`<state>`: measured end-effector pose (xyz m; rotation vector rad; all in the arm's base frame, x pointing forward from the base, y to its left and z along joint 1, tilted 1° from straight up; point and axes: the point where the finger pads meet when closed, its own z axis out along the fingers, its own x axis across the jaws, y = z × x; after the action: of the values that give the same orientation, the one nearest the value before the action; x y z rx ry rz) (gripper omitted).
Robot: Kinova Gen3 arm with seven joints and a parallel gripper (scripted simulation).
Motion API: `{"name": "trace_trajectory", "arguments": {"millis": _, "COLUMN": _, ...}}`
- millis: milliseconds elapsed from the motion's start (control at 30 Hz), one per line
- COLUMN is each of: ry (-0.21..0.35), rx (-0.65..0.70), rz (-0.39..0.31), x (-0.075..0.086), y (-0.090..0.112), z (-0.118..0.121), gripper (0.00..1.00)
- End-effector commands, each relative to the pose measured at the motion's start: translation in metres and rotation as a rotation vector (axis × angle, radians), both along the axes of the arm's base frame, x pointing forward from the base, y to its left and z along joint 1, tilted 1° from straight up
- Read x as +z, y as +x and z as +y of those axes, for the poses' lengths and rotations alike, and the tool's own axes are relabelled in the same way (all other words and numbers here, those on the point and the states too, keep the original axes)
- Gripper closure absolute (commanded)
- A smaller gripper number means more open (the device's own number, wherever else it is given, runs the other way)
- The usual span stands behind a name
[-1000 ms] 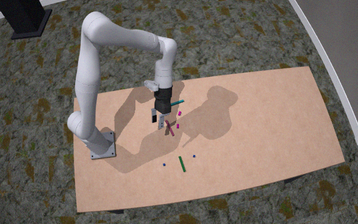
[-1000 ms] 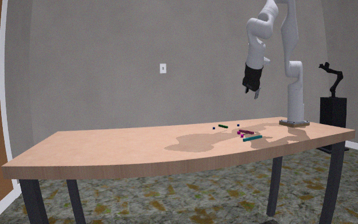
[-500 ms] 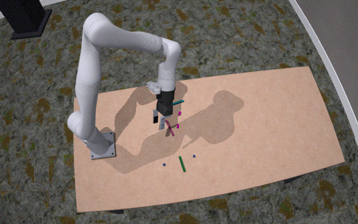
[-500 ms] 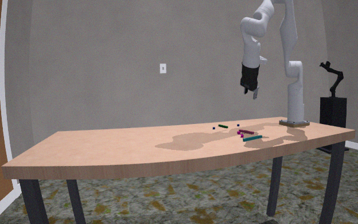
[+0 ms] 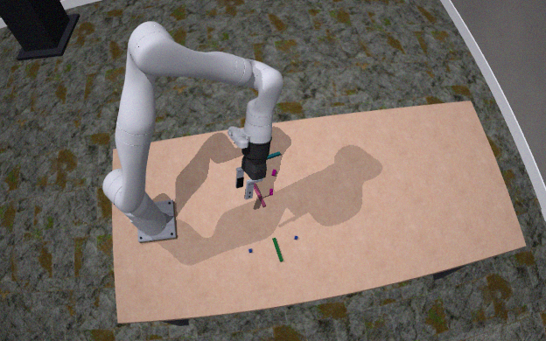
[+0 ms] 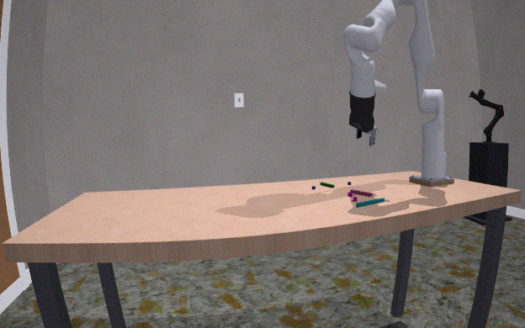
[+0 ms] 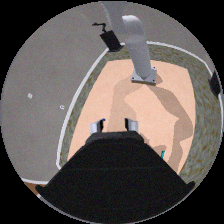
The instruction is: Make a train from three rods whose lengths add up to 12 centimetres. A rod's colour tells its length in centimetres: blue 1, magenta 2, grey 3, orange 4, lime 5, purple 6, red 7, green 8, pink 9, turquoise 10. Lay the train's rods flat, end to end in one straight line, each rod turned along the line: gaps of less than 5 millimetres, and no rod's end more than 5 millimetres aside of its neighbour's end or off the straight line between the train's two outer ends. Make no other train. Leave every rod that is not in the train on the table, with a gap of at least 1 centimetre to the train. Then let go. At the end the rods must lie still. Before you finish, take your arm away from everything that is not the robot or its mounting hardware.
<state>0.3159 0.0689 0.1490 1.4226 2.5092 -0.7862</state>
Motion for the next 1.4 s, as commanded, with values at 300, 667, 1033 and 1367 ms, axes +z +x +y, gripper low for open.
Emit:
{"name": "trace_trajectory", "arguments": {"millis": 300, "ry": 0.035, "rx": -0.040, "rz": -0.006, "x": 0.000, "y": 0.005, "z": -0.003, "gripper": 0.00}}
{"name": "trace_trajectory", "arguments": {"millis": 667, "ry": 0.101, "rx": -0.109, "rz": -0.019, "x": -0.001, "y": 0.014, "z": -0.007, "gripper": 0.00}}
{"name": "trace_trajectory", "arguments": {"millis": 1033, "ry": 0.134, "rx": -0.144, "rz": -0.028, "x": 0.000, "y": 0.019, "z": -0.009, "gripper": 0.00}}
{"name": "trace_trajectory", "arguments": {"millis": 1367, "ry": 0.167, "rx": -0.178, "rz": -0.039, "x": 0.000, "y": 0.025, "z": -0.012, "gripper": 0.00}}
